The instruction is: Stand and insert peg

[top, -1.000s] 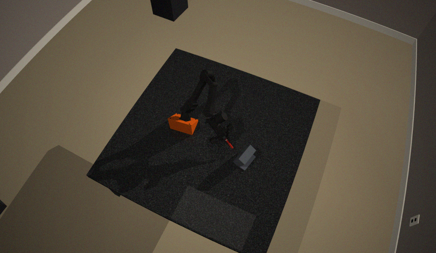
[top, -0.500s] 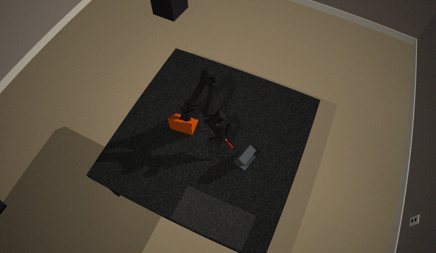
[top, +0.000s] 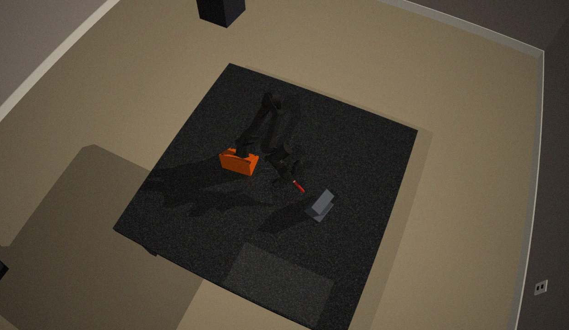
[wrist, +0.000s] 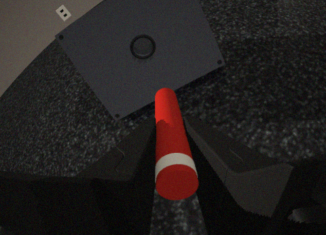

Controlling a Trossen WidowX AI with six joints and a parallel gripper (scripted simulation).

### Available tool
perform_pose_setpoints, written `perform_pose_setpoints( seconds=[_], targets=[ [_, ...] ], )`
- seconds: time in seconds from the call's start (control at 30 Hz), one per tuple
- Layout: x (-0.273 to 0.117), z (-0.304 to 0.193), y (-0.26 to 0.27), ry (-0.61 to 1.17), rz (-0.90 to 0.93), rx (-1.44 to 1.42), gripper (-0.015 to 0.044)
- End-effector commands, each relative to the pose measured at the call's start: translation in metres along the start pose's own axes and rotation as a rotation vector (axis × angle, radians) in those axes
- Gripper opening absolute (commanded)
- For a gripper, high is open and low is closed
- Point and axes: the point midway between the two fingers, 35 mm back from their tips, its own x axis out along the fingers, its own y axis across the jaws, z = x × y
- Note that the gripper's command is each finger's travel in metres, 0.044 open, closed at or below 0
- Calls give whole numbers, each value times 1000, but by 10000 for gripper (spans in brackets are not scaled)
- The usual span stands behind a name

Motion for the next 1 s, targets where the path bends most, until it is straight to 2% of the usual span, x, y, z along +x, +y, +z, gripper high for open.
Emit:
perform_pose_setpoints(
  seconds=[0.0,0.97],
  targets=[
    [-3,-1,-3,-14,2,18,0],
    [19,10,5,-73,51,51,0]
  ],
)
